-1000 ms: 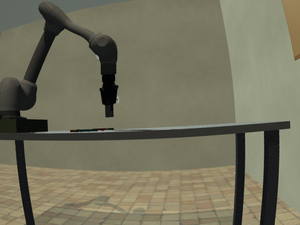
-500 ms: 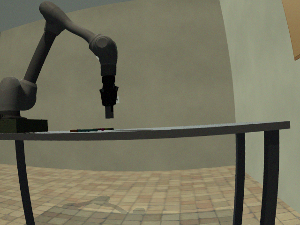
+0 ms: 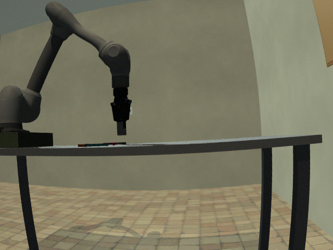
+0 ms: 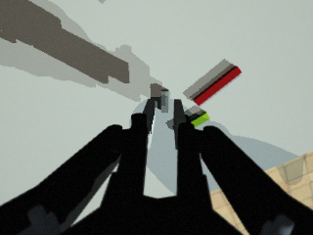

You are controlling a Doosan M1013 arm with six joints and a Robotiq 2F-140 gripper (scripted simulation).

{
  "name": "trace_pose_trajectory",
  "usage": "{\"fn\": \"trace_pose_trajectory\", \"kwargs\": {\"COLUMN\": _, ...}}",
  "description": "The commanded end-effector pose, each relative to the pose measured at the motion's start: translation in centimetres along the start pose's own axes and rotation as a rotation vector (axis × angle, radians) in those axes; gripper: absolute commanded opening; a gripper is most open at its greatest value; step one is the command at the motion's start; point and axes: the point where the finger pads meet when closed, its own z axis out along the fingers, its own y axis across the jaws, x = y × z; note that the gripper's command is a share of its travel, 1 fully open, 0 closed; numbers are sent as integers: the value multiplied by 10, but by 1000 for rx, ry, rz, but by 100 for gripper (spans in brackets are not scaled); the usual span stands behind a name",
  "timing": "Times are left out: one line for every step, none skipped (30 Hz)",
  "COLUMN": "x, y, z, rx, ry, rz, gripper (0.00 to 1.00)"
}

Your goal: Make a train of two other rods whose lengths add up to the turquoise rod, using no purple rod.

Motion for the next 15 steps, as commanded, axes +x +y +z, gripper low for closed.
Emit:
{"fn": "trace_pose_trajectory", "kwargs": {"x": 0, "y": 0, "z": 3, "rx": 0, "ry": 0, "rz": 0, "gripper": 15}}
{"fn": "trace_pose_trajectory", "kwargs": {"x": 0, "y": 0, "z": 5, "rx": 0, "ry": 0, "rz": 0, "gripper": 15}}
{"fn": "trace_pose_trajectory", "kwargs": {"x": 0, "y": 0, "z": 6, "rx": 0, "ry": 0, "rz": 0, "gripper": 15}}
{"fn": "trace_pose_trajectory", "kwargs": {"x": 0, "y": 0, "z": 8, "rx": 0, "ry": 0, "rz": 0, "gripper": 15}}
{"fn": "trace_pose_trajectory", "kwargs": {"x": 0, "y": 0, "z": 9, "rx": 0, "ry": 0, "rz": 0, "gripper": 15}}
{"fn": "trace_pose_trajectory", "kwargs": {"x": 0, "y": 0, "z": 11, "rx": 0, "ry": 0, "rz": 0, "gripper": 15}}
{"fn": "trace_pose_trajectory", "kwargs": {"x": 0, "y": 0, "z": 12, "rx": 0, "ry": 0, "rz": 0, "gripper": 15}}
{"fn": "trace_pose_trajectory", "kwargs": {"x": 0, "y": 0, "z": 14, "rx": 0, "ry": 0, "rz": 0, "gripper": 15}}
{"fn": "trace_pose_trajectory", "kwargs": {"x": 0, "y": 0, "z": 15, "rx": 0, "ry": 0, "rz": 0, "gripper": 15}}
{"fn": "trace_pose_trajectory", "kwargs": {"x": 0, "y": 0, "z": 16, "rx": 0, "ry": 0, "rz": 0, "gripper": 15}}
{"fn": "trace_pose_trajectory", "kwargs": {"x": 0, "y": 0, "z": 18, "rx": 0, "ry": 0, "rz": 0, "gripper": 15}}
{"fn": "trace_pose_trajectory", "kwargs": {"x": 0, "y": 0, "z": 18, "rx": 0, "ry": 0, "rz": 0, "gripper": 15}}
{"fn": "trace_pose_trajectory", "kwargs": {"x": 0, "y": 0, "z": 18, "rx": 0, "ry": 0, "rz": 0, "gripper": 15}}
{"fn": "trace_pose_trajectory", "kwargs": {"x": 0, "y": 0, "z": 19, "rx": 0, "ry": 0, "rz": 0, "gripper": 15}}
{"fn": "trace_pose_trajectory", "kwargs": {"x": 0, "y": 0, "z": 20, "rx": 0, "ry": 0, "rz": 0, "gripper": 15}}
